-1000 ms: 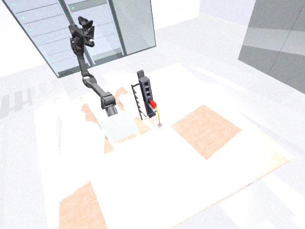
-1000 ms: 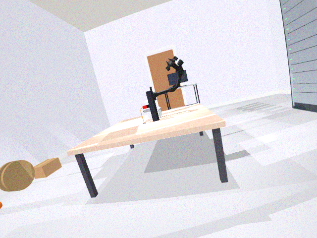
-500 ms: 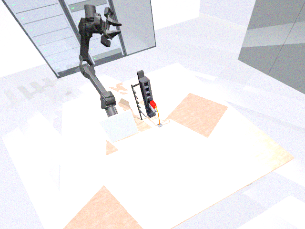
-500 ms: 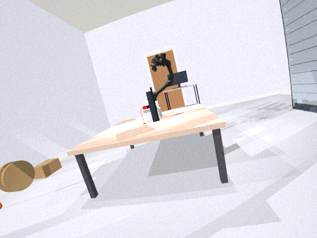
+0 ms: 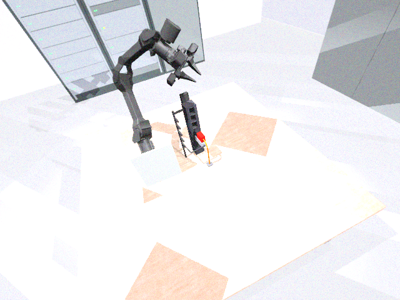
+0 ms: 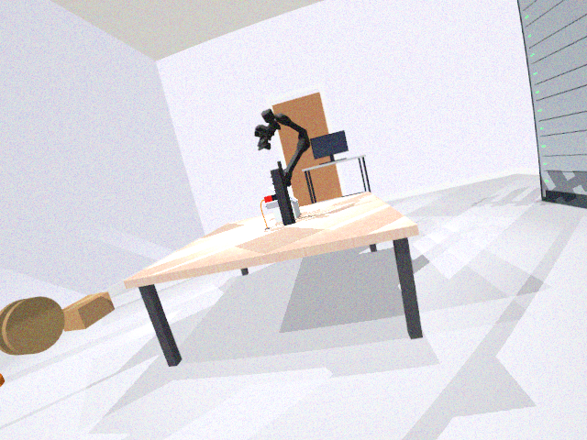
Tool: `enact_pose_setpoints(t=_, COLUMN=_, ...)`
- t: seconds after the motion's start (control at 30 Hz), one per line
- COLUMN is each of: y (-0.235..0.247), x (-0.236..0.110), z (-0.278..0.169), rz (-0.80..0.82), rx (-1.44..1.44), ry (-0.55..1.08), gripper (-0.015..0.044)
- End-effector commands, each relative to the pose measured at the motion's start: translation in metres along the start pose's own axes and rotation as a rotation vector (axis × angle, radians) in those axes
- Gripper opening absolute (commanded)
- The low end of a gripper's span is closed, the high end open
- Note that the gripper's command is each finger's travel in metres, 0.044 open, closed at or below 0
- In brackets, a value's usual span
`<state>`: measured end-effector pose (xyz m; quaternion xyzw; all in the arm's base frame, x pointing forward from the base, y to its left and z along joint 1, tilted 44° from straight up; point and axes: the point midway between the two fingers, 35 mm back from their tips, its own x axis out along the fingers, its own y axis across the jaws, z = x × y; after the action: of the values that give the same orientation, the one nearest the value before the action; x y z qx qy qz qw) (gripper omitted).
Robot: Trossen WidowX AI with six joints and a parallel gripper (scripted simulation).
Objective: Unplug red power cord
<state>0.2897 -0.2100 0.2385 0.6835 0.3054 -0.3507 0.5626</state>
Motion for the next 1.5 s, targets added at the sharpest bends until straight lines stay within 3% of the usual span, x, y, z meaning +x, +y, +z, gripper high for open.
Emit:
enact_pose_setpoints(t=0.0, y=-0.032, x=0.064, z=-0.010, rz=-0.154, rx=0.018, ry=0.147, gripper=0.0160)
enact_pose_setpoints(t=0.27, y=-0.095, x=0.156, z=-0.042, rz=-0.368, rx=-0.011, ry=0.427, gripper=0.0160)
enact_pose_setpoints(t=0.5, y=-0.167, x=0.209, z=-0.083, rz=-0.537, rx=-0.006, ry=0.671, gripper=0.0160)
enact_pose_setpoints(t=1.47, y=-0.165, x=0.198, z=-0.104, rz=-0.544, rx=-0.004, ry=0.683, gripper=0.0160)
